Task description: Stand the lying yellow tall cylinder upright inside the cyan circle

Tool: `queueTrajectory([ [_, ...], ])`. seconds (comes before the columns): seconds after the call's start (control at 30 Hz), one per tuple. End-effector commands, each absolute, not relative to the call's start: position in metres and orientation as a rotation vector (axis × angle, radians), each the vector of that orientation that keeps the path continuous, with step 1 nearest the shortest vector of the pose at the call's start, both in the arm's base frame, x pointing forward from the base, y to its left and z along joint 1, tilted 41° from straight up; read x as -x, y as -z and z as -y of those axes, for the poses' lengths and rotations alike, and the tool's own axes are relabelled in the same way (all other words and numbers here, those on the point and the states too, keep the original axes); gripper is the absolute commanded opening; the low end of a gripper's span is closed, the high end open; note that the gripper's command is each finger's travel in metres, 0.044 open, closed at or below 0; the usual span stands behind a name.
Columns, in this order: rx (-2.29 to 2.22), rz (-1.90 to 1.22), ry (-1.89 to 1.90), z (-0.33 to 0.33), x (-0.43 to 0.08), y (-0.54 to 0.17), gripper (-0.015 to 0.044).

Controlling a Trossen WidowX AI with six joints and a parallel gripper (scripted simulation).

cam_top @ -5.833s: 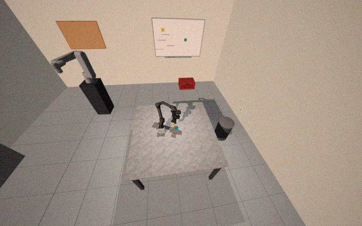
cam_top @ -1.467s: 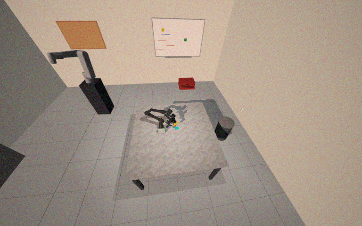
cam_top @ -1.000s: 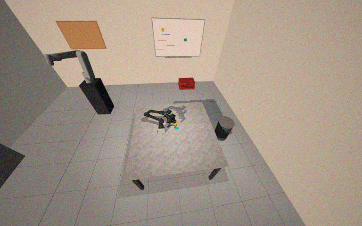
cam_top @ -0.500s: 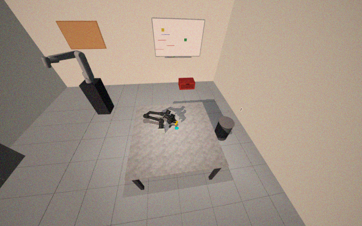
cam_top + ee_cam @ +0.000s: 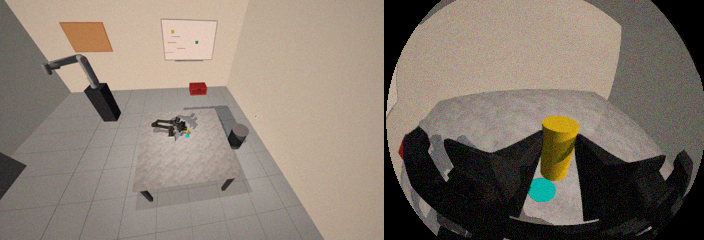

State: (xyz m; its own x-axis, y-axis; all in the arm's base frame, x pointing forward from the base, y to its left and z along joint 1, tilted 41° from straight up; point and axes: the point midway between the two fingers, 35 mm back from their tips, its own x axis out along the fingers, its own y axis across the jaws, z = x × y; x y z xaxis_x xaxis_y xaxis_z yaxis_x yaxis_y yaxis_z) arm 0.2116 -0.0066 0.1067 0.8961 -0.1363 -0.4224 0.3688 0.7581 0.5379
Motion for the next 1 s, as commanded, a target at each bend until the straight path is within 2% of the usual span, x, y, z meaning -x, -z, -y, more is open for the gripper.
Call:
queueTrajectory([
  [0.0, -0.682, -0.338, 0.285, 0.0072, -0.2119, -0.1066, 0.0105],
  [0.97, -0.721, -0.315, 0.295, 0.0022, -0.216, -0.1016, 0.0105],
])
